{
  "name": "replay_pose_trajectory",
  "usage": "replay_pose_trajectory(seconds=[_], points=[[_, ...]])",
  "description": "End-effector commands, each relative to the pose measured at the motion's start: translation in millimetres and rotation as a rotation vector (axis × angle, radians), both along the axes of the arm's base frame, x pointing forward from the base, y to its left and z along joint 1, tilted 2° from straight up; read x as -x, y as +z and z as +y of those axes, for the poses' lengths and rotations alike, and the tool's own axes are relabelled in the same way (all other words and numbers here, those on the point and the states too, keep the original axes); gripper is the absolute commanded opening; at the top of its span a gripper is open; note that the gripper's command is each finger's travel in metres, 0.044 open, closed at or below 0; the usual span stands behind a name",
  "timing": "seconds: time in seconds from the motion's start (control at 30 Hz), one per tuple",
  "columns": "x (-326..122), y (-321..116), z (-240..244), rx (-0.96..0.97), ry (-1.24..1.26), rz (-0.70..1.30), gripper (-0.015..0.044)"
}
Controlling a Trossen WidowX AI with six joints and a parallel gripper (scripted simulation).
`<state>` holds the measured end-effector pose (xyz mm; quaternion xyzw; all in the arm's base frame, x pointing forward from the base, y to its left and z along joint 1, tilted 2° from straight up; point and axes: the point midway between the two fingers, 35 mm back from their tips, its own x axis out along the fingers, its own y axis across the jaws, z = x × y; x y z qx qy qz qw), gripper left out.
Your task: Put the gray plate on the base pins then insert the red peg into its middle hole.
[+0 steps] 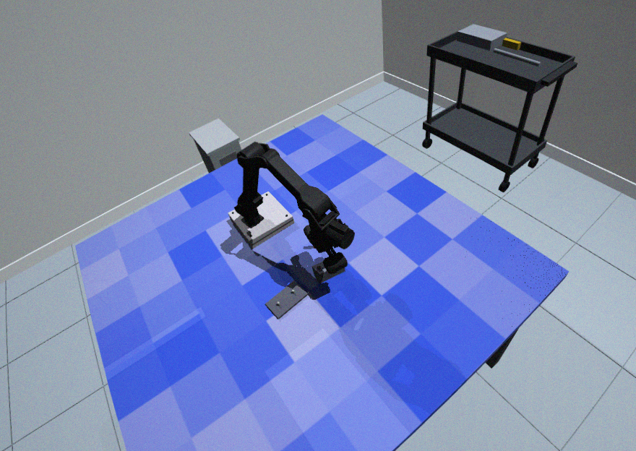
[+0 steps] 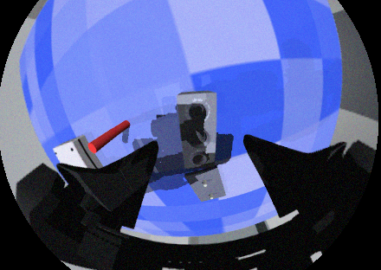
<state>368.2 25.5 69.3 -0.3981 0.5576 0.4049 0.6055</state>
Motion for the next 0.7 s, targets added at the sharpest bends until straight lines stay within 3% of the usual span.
replay_pose_trajectory(seconds=[0.0, 0.67], points=[[0.0, -10.9, -0.2, 0.003, -0.005, 0.009, 0.044], [-1.0, -43.5, 1.0, 0.003, -0.006, 0.009, 0.044]])
